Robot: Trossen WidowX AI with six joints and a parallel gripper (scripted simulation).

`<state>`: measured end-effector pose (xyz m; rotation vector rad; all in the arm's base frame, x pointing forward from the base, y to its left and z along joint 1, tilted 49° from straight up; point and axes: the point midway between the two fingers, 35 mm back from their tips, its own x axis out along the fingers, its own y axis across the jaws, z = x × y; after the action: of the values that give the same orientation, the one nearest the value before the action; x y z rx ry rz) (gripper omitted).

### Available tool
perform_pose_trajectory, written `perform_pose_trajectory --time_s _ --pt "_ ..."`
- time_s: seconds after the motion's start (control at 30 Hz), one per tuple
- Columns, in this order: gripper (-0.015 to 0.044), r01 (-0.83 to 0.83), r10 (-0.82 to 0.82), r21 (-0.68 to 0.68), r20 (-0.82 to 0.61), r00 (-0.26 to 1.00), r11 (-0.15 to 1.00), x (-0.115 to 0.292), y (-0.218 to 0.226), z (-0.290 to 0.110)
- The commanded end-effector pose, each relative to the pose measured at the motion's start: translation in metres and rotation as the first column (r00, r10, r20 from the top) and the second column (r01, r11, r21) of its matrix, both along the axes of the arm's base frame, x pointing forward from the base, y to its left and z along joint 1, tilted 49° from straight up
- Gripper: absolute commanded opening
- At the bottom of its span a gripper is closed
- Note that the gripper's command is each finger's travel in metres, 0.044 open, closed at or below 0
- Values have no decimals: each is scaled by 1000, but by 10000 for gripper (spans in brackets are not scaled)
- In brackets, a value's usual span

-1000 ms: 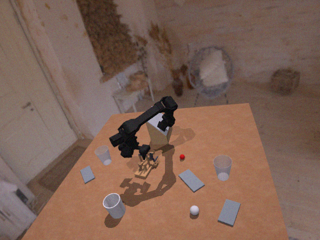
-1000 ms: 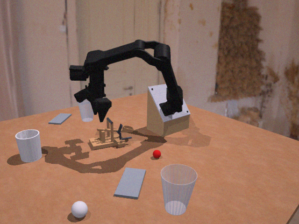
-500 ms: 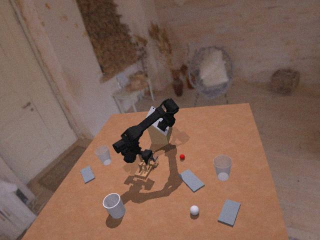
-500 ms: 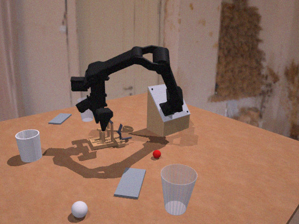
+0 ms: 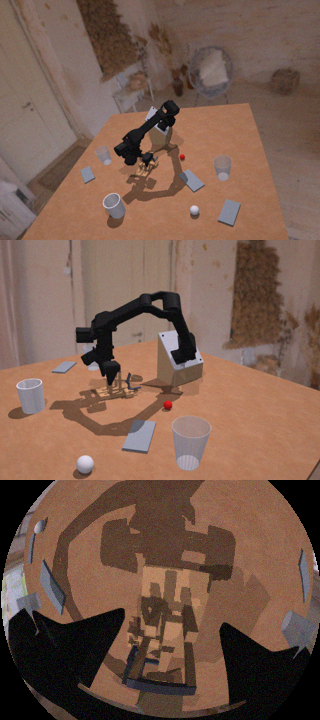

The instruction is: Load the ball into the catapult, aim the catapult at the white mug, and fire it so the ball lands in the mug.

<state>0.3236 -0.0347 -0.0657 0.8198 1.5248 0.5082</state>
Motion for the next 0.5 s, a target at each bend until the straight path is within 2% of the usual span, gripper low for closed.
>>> perform_pose_trajectory --time_s 0.0,0.47 --pt "440 3 -3 5 -4 1000 1000 -1 5 -4" --pt "440 3 -3 8 -4 1000 1000 -2 23 -18"
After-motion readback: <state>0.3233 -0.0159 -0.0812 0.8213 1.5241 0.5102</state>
